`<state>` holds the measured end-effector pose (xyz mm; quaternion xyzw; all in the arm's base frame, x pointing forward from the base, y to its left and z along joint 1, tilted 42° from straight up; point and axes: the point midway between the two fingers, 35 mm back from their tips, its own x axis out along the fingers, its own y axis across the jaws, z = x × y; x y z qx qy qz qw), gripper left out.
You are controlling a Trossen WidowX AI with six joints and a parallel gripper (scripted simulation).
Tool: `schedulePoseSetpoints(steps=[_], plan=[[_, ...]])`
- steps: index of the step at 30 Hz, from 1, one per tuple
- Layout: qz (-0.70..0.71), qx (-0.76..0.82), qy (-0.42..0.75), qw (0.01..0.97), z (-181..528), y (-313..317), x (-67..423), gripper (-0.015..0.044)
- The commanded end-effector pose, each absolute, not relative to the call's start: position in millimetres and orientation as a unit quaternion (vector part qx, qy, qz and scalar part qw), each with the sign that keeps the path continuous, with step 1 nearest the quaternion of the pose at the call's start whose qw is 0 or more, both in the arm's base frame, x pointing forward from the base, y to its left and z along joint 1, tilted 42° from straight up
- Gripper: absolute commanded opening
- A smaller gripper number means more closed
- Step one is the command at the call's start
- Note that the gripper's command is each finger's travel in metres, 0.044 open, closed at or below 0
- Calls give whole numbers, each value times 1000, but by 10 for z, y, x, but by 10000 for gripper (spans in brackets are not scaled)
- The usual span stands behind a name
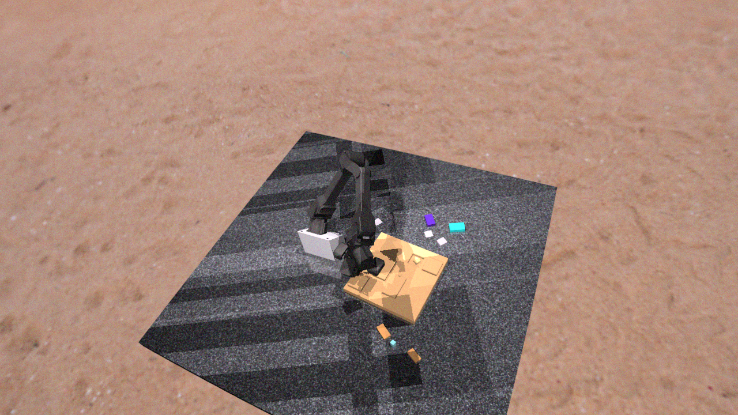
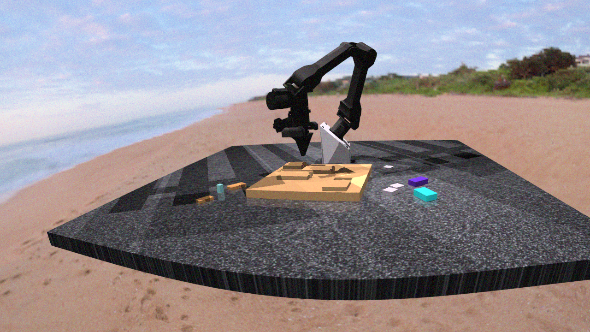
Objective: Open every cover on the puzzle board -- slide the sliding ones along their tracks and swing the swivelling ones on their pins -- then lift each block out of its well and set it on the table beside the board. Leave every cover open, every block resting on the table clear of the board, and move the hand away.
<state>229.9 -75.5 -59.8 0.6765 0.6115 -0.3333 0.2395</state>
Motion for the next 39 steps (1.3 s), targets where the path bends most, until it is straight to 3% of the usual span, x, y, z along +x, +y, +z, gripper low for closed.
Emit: schedulePoseSetpoints(steps=[1, 9, 16, 22, 30, 39], plan=[[-332, 675, 611, 245, -564, -809, 2314, 0], [-312, 668, 623, 263, -532, -826, 2312, 0], [-74, 533, 692, 482, -479, -850, 2542, 0], [144, 356, 680, 624, -426, -853, 2744, 0], [409, 70, 562, 716, -345, -831, 3009, 0], [595, -214, 358, 687, -257, -781, 3260, 0]])
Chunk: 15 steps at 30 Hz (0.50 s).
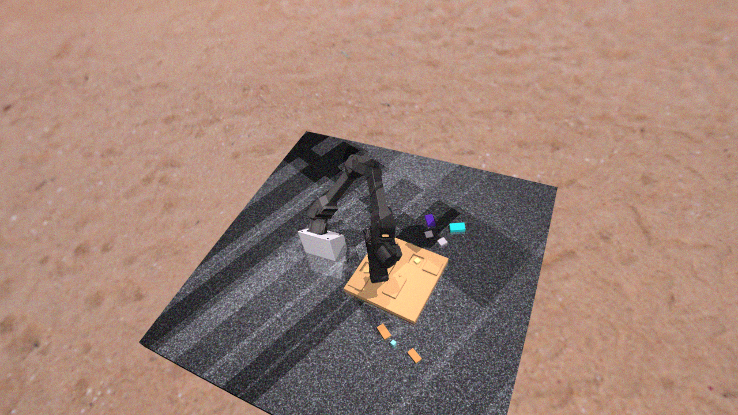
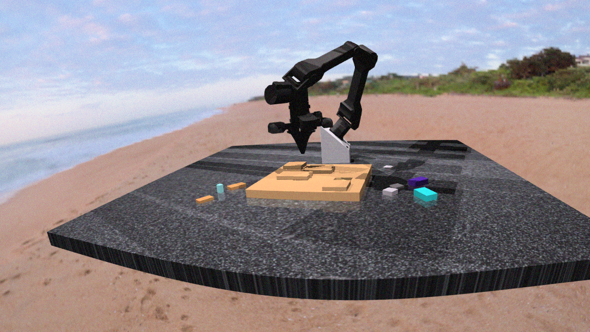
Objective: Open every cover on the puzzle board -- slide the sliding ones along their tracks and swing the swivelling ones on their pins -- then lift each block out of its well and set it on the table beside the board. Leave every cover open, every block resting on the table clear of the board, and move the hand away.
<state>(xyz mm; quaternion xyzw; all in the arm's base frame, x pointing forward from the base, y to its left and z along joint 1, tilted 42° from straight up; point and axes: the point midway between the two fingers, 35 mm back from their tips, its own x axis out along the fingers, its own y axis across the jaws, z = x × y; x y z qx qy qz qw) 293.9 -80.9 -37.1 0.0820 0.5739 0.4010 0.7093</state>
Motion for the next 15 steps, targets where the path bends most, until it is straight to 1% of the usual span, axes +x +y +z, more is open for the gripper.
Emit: schedulePoseSetpoints(steps=[1, 15], plan=[[606, -234, 339, 680, -252, -778, 3273, 0], [611, -246, 329, 676, -248, -776, 3282, 0]])
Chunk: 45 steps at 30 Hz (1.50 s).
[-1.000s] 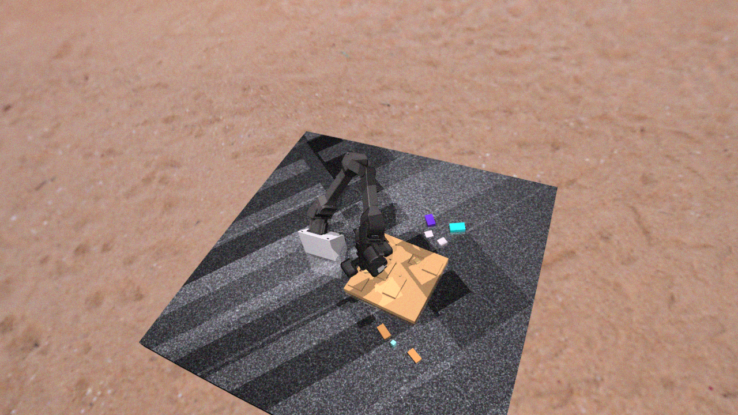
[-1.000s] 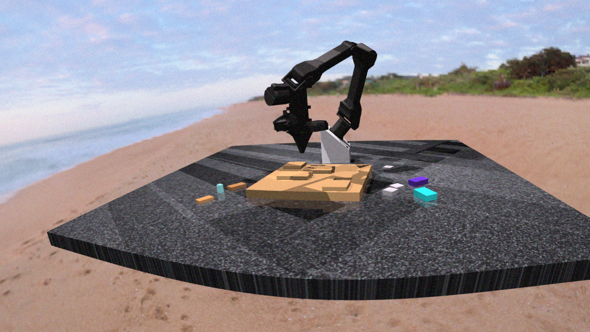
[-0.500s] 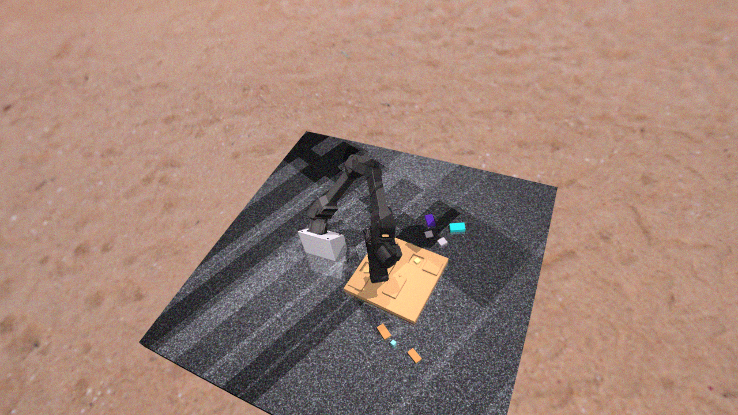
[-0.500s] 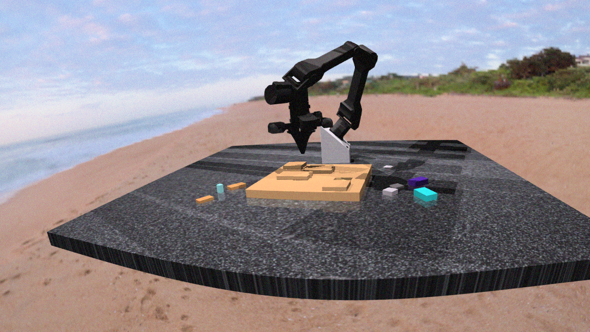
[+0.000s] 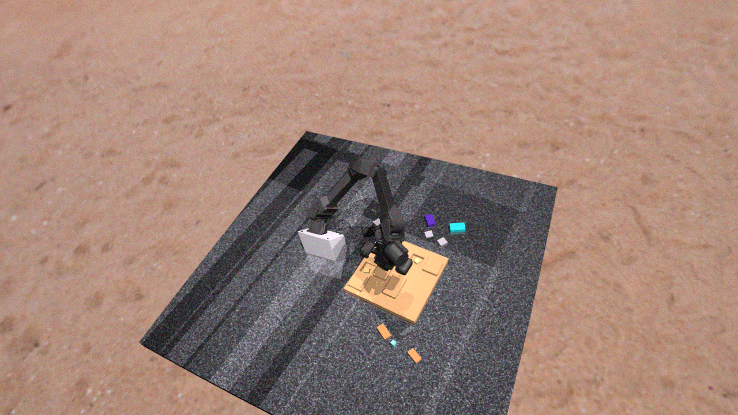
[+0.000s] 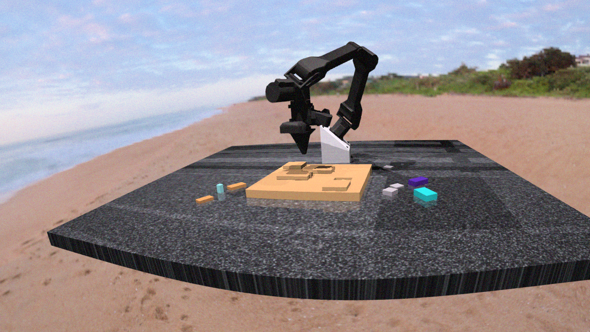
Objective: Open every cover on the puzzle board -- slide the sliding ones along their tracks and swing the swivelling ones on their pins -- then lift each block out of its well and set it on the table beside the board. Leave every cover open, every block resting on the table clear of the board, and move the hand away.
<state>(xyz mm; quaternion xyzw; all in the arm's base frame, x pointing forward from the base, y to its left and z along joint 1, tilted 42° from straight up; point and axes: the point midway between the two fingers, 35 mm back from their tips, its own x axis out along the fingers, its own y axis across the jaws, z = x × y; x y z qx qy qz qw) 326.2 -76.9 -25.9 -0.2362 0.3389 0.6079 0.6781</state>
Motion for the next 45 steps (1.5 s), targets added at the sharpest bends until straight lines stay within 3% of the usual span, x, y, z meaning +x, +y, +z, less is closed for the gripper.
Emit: schedulePoseSetpoints(steps=[1, 45], plan=[[611, -246, 329, 676, -248, -776, 3282, 0], [611, -246, 329, 676, -401, -642, 3304, 0]])
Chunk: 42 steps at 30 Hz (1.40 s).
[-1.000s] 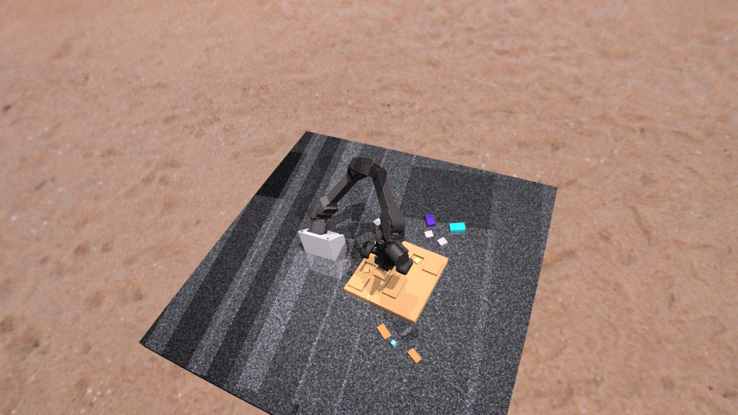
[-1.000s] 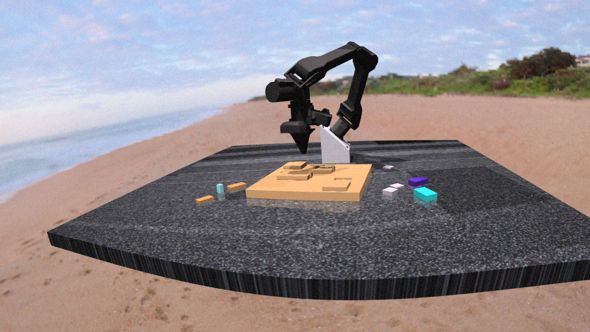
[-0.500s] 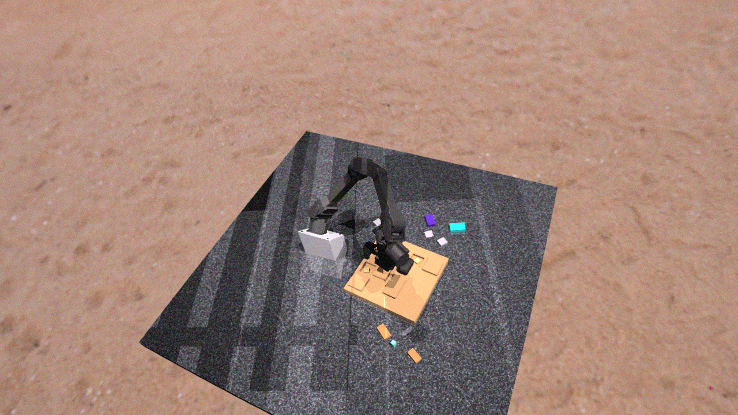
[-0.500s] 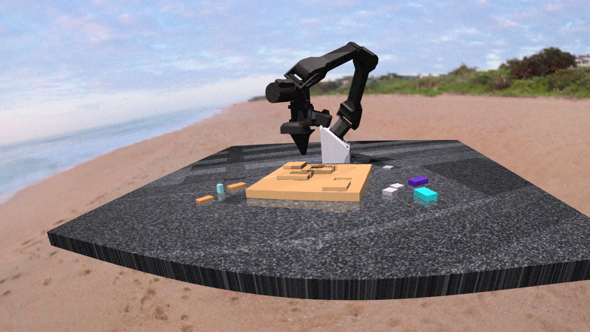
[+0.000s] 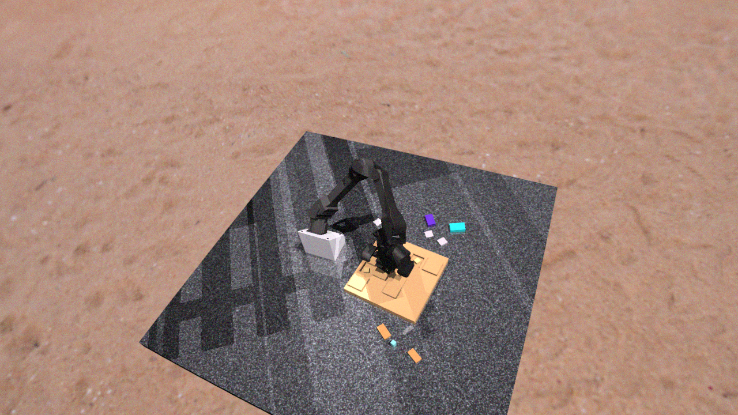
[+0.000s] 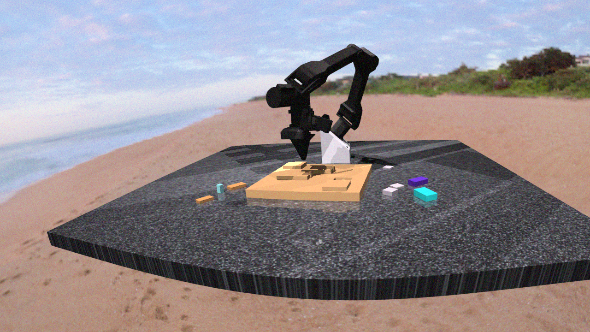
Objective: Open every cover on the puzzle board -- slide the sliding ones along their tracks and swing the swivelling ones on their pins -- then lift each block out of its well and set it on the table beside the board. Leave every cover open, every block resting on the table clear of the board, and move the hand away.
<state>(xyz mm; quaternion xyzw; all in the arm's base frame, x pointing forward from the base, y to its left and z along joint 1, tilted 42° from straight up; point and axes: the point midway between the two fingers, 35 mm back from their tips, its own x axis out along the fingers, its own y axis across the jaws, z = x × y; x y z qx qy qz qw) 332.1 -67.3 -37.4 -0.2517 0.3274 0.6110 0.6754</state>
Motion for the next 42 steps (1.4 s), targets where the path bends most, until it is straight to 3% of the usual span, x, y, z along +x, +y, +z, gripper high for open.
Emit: schedulePoseSetpoints(steps=[1, 42], plan=[[611, -246, 329, 676, -409, -636, 3304, 0], [612, -245, 328, 677, -675, -384, 3290, 0]])
